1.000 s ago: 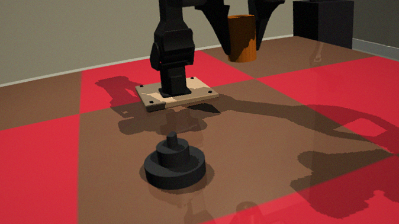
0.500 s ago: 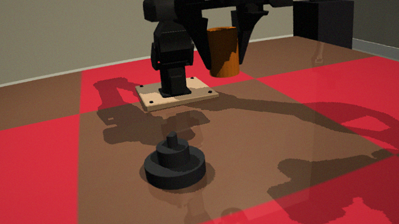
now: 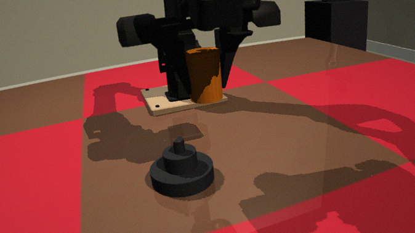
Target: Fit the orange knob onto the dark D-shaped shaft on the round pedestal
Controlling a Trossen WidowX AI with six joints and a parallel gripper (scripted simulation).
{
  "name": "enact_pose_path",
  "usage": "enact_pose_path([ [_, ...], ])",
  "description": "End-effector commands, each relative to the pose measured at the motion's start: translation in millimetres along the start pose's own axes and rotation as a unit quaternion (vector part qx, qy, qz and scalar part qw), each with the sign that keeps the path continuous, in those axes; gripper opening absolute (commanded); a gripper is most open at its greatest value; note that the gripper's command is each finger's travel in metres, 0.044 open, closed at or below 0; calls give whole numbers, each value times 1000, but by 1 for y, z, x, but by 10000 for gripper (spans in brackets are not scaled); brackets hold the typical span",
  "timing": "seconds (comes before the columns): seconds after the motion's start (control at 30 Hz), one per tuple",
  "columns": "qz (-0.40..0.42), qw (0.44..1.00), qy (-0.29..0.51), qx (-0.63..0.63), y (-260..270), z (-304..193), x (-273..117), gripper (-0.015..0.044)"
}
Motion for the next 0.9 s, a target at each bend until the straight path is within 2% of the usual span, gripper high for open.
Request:
enact_pose_path([
  [0.0,-3,1000,2,-2,-12,5,6,0],
  [0.4,-4,1000,1,-3,-42,15,19,0],
  [0.87,-4,1000,1,-3,-43,15,45,0],
])
Point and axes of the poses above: the point midway between the two fingers, 35 mm back from their tips, its own x axis out along the fingers, its own y axis across the jaws, z = x × y, the point moved 2 cm from there along -x, back along the fingers, and after that the axes turned 15 degrees about x, right-handed, at the moved point
